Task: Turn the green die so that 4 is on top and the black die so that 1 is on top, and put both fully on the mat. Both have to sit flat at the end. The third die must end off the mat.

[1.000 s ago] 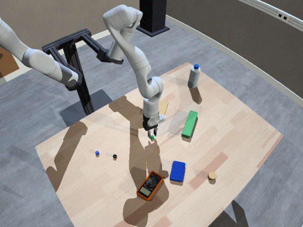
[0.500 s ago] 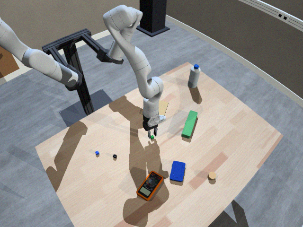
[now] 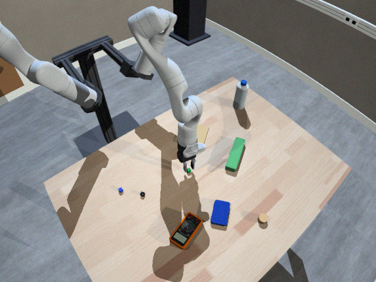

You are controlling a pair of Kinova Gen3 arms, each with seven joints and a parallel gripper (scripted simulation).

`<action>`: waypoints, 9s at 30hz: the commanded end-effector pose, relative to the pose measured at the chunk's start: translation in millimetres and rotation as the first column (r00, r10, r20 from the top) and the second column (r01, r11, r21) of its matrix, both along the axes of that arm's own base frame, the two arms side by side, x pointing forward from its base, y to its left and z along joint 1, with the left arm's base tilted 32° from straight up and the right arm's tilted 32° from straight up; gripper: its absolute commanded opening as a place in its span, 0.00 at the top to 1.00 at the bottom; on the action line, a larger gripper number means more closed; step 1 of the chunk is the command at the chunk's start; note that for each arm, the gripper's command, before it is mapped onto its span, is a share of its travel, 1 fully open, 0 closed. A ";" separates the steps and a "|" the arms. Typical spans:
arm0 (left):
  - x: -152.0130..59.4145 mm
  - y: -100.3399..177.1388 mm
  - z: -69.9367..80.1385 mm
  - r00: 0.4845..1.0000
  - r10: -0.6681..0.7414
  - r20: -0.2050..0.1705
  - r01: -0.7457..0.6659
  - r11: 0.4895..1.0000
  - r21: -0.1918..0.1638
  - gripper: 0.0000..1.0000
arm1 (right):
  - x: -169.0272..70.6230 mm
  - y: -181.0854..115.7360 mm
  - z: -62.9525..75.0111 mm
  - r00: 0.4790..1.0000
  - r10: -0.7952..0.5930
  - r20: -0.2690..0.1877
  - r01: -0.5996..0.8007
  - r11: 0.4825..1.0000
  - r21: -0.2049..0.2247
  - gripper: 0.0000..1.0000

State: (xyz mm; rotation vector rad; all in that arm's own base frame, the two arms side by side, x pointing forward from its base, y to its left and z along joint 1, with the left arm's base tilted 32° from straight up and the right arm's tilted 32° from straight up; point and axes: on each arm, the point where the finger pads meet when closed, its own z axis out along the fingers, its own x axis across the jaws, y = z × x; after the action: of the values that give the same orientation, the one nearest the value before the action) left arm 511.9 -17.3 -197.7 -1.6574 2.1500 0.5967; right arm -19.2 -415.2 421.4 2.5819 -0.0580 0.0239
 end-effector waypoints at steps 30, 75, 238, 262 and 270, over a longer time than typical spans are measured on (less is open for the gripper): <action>1.5 9.9 -16.9 1.000 -0.001 0.002 0.001 1.000 -0.001 0.36 | -0.1 0.0 0.7 1.000 0.000 0.000 0.000 1.000 -0.002 0.00; 1.5 9.9 -16.9 1.000 -0.001 0.002 0.001 1.000 -0.001 0.66 | -0.1 0.0 0.7 1.000 0.000 0.000 0.000 1.000 -0.002 0.00; -126.5 143.4 67.7 0.940 0.290 0.182 -0.288 0.957 -0.038 0.66 | -0.1 0.0 0.7 1.000 0.000 0.000 0.000 1.000 -0.002 0.00; -126.5 143.6 67.3 0.940 0.290 0.182 -0.288 0.957 -0.038 0.66 | -0.1 0.0 0.7 1.000 0.000 0.000 0.000 1.000 -0.002 0.00; -126.5 143.6 67.3 0.940 0.290 0.182 -0.288 0.957 -0.038 0.66 | -0.1 0.0 0.7 1.000 0.000 0.000 0.000 1.000 -0.002 0.00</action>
State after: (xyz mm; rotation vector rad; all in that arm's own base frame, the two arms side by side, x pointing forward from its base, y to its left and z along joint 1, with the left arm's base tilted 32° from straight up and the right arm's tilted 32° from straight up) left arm 384.9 126.9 -130.8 -1.9696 1.7965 0.4887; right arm -19.2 -415.2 421.4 2.5819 -0.0580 0.0239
